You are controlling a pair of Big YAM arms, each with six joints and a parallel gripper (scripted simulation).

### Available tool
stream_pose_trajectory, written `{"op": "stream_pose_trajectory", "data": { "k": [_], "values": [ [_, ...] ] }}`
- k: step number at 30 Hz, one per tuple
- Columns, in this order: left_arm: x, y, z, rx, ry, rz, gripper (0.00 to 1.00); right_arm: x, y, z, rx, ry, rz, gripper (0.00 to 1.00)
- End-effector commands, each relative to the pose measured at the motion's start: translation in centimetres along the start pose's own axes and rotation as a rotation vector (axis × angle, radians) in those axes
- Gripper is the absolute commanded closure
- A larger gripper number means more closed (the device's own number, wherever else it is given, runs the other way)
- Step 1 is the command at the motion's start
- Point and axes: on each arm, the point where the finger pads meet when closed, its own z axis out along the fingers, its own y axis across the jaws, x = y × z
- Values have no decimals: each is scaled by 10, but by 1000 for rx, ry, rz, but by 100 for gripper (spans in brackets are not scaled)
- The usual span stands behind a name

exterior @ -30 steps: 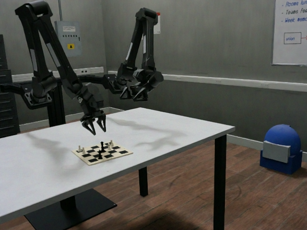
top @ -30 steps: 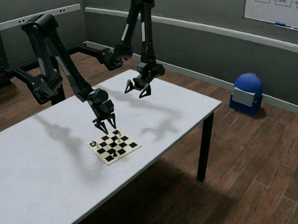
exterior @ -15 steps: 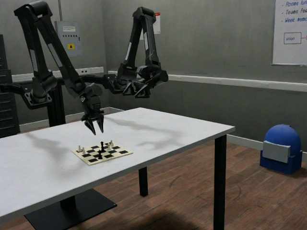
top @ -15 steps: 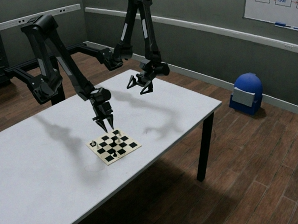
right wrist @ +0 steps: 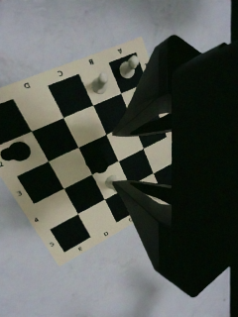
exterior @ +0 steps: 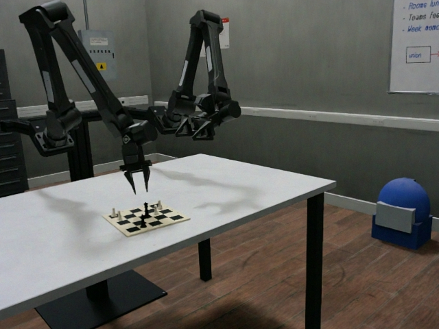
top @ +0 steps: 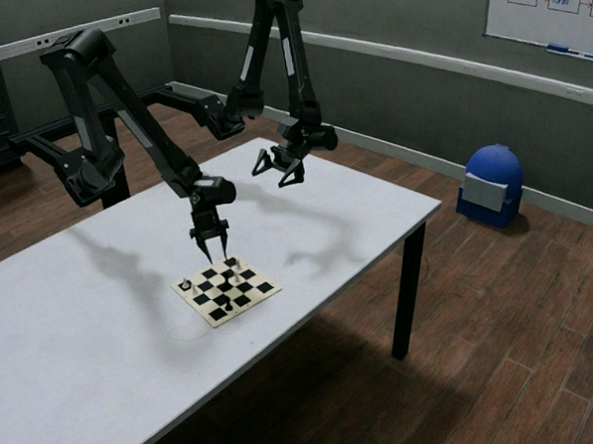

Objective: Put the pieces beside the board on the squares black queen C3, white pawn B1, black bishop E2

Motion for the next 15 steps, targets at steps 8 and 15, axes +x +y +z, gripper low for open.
{"op": "stream_pose_trajectory", "data": {
  "k": [8, 15],
  "values": [
    [-17, 22, -4, -25, -18, 63, 0, -18, 13, 4, 143, 116, 460, 62],
    [-17, 22, -4, -25, -18, 63, 0, -19, 12, 6, 233, 195, 720, 62]
  ]
}}
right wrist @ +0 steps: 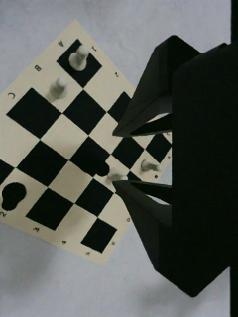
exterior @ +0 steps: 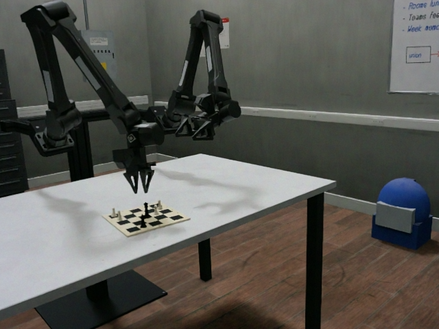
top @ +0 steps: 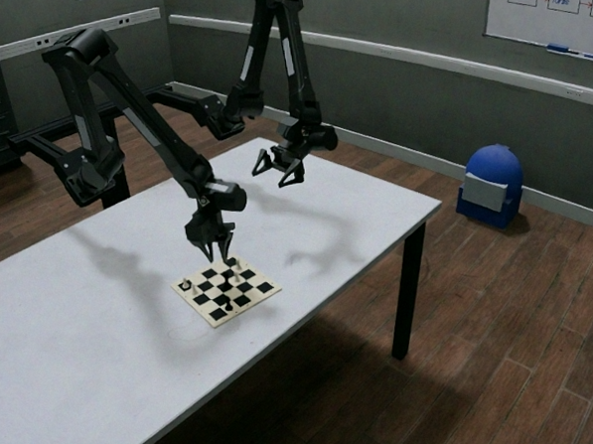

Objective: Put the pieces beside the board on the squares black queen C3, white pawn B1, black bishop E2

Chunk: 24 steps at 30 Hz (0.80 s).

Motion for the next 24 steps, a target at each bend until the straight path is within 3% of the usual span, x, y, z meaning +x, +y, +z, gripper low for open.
{"op": "stream_pose_trajectory", "data": {
  "k": [1, 7, 24],
  "values": [
    [-17, 22, -4, -25, -18, 61, 0, -8, 18, 2, 90, 61, 307, 62],
    [-17, 22, -4, -25, -18, 61, 0, -8, 20, 5, 135, 119, 409, 62],
    [-17, 22, -4, -25, -18, 61, 0, -4, 26, 27, 117, 133, 389, 62]
  ]
}}
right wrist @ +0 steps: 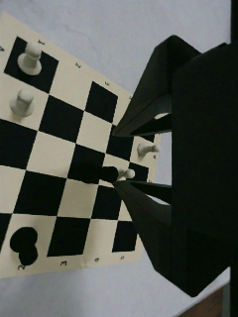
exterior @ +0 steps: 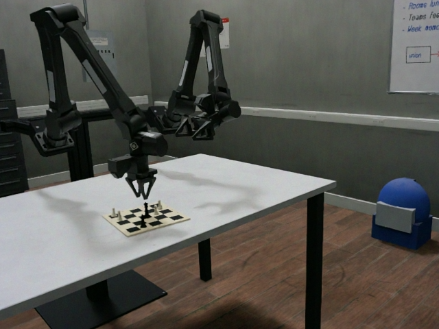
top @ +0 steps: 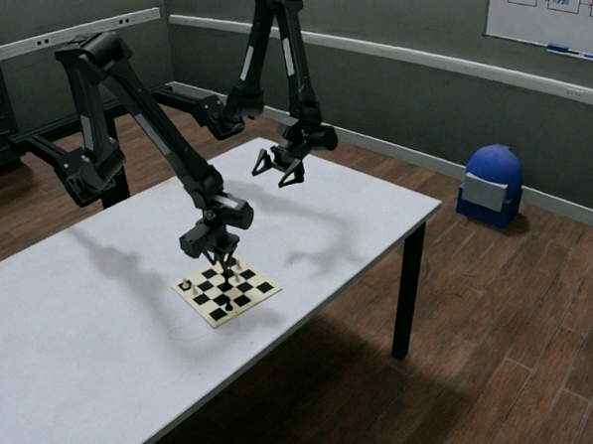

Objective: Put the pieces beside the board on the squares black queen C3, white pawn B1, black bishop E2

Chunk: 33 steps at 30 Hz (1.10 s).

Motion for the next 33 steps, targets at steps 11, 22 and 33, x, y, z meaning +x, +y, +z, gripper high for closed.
{"op": "stream_pose_trajectory", "data": {
  "k": [11, 22, 33],
  "values": [
    [-17, 22, -4, -25, -18, 61, 0, 2, 36, 18, -40, 5, 28, 62],
    [-17, 22, -4, -25, -18, 61, 0, 6, 36, 31, -40, 10, 11, 62],
    [-17, 22, -4, -25, -18, 61, 0, 7, 25, 43, -24, 9, 8, 81]
  ]
}}
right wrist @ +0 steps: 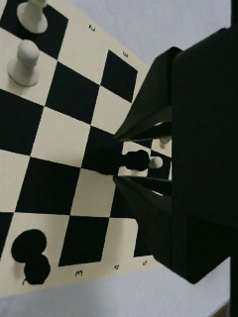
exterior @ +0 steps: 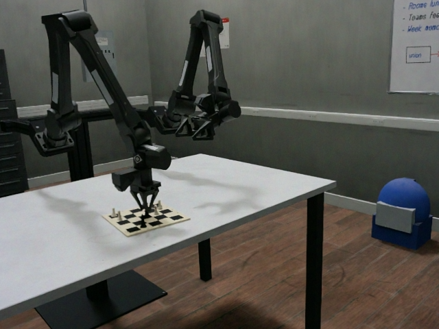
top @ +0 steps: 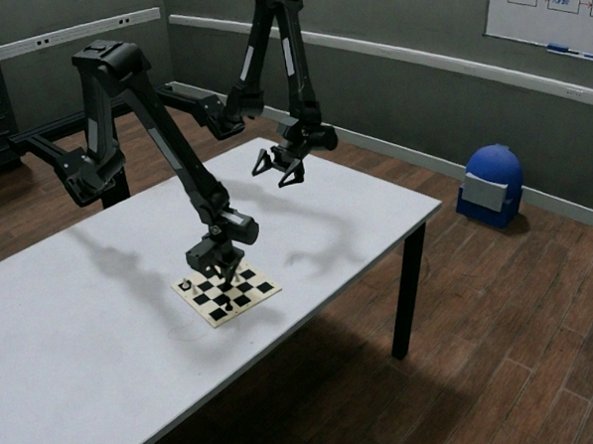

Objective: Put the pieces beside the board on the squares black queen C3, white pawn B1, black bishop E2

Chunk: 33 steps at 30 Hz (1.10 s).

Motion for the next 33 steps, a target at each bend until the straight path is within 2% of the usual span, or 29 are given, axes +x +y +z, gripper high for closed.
{"op": "stream_pose_trajectory", "data": {
  "k": [1, 2, 5, 10, 13, 14, 19, 21, 27, 33],
  "values": [
    [-17, 22, -4, -25, -18, 60, 0, 4, 15, 0, -29, 10, -6, 83],
    [-17, 22, -4, -25, -18, 60, 0, 4, 17, -4, -38, 11, -4, 86],
    [-17, 22, -4, -25, -18, 60, 0, 4, 17, -4, -38, 11, -5, 86],
    [-17, 22, -4, -25, -18, 60, 0, 3, 15, -3, -37, 11, -7, 100],
    [-17, 22, -4, -25, -18, 60, 0, 6, 15, -19, -43, 16, 0, 100],
    [-17, 22, -4, -25, -18, 60, 0, 6, 12, -24, -36, 14, 3, 95],
    [-17, 22, -4, -25, -18, 60, 0, 5, 13, -65, -42, 15, 6, 95],
    [-17, 22, -4, -25, -18, 60, 0, 5, 13, -65, -42, 15, 6, 95],
    [-17, 22, -4, -25, -18, 60, 0, 5, 19, -108, -58, 19, 11, 95],
    [-17, 22, -4, -25, -18, 60, 0, -4, -8, -68, -4, -5, -27, 95]
  ]
}}
